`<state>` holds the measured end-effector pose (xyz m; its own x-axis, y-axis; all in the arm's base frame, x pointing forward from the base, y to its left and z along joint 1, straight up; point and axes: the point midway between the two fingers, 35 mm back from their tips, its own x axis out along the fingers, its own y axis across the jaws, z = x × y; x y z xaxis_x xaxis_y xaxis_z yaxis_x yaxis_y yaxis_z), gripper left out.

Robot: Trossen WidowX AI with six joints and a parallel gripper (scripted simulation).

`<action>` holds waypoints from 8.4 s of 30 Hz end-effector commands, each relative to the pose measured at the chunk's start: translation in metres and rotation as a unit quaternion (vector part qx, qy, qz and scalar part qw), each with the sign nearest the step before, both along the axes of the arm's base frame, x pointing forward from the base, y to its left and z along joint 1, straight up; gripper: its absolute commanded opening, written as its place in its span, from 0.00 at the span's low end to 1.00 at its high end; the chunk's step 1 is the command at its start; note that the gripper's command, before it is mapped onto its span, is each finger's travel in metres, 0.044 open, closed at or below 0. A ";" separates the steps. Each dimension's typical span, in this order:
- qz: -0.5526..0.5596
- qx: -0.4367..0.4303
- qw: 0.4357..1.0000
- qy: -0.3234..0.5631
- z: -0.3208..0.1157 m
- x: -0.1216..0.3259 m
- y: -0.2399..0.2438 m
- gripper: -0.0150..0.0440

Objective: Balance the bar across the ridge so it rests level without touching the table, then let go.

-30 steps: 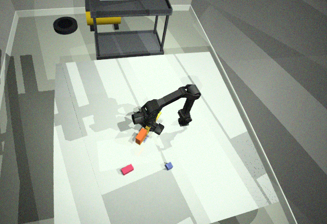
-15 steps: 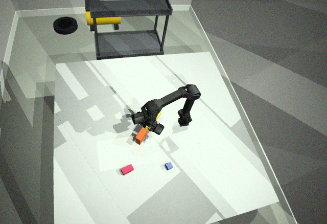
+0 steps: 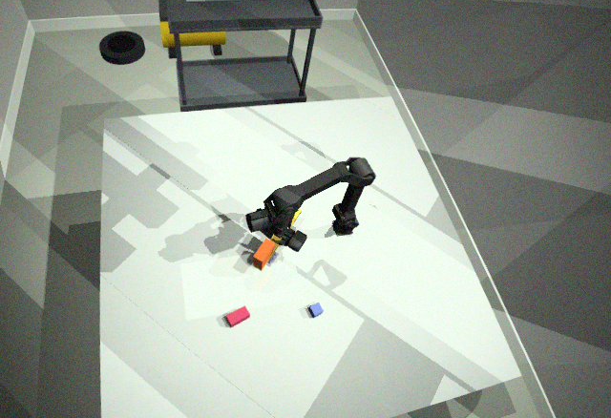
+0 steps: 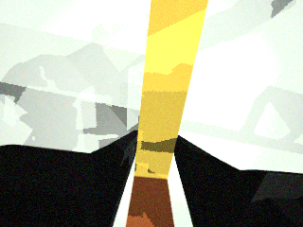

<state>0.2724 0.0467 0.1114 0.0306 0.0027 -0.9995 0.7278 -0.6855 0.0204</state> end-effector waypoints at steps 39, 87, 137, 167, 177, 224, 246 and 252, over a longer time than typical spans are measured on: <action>0.000 0.001 1.000 0.002 -0.002 -0.001 0.000 0.25; 0.000 0.001 1.000 0.002 -0.001 -0.002 0.000 0.25; 0.000 0.001 1.000 0.002 0.001 -0.001 0.000 0.25; -0.001 0.000 1.000 0.003 0.000 -0.002 -0.001 0.25; -0.001 0.000 1.000 0.003 0.000 -0.002 -0.001 0.52; -0.001 0.000 1.000 0.003 0.000 -0.002 -0.001 0.57; -0.001 0.000 1.000 0.003 0.001 -0.001 -0.001 1.00; -0.001 0.000 1.000 0.002 0.061 0.001 0.000 1.00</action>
